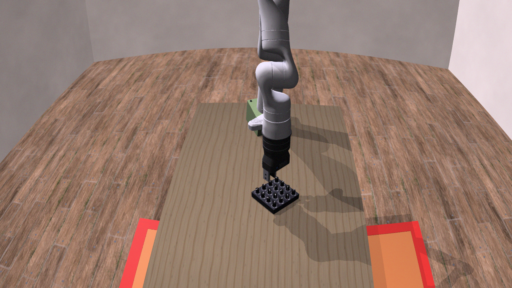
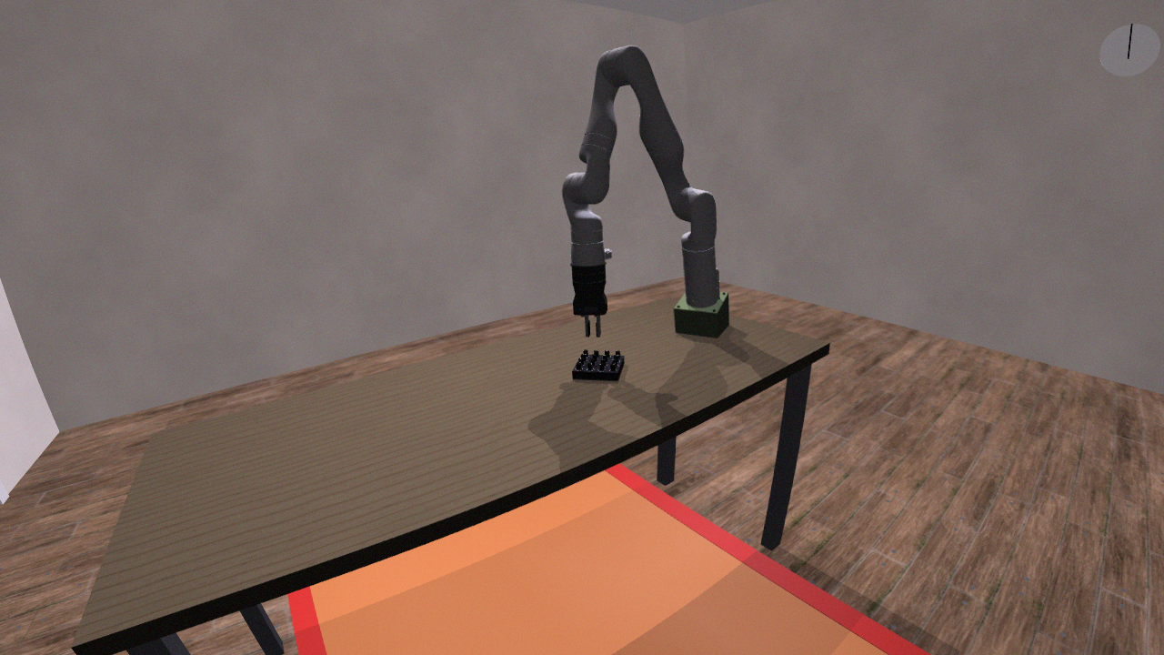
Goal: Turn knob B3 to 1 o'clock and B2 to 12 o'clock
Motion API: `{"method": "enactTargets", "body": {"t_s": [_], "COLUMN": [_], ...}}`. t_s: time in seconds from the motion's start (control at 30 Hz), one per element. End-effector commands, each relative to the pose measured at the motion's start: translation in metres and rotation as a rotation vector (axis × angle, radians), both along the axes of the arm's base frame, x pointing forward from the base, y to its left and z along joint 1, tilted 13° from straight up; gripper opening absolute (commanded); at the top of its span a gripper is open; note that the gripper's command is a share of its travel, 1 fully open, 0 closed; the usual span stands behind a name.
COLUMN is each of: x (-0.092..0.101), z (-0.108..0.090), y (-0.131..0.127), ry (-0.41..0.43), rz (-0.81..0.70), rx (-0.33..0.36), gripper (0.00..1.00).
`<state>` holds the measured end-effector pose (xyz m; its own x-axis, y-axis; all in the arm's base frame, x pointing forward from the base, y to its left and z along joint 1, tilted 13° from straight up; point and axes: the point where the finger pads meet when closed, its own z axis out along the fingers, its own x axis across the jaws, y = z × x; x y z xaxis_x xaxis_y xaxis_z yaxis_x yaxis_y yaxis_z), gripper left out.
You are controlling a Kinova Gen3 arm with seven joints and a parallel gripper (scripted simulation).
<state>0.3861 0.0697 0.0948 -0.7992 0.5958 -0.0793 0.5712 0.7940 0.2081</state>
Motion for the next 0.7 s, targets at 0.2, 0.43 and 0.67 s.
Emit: {"method": "enactTargets", "body": {"t_s": [0.2, 0.43, 0.67], "x": [0.001, 0.002, 0.004], "z": [-0.002, -0.008, -0.017], "y": [0.0, 0.001, 0.002], "ry": [-0.001, -0.001, -0.001], "rz": [0.0, 0.0, 0.0], "rx": [0.0, 0.0, 0.0], "gripper": [0.46, 0.46, 0.46]}}
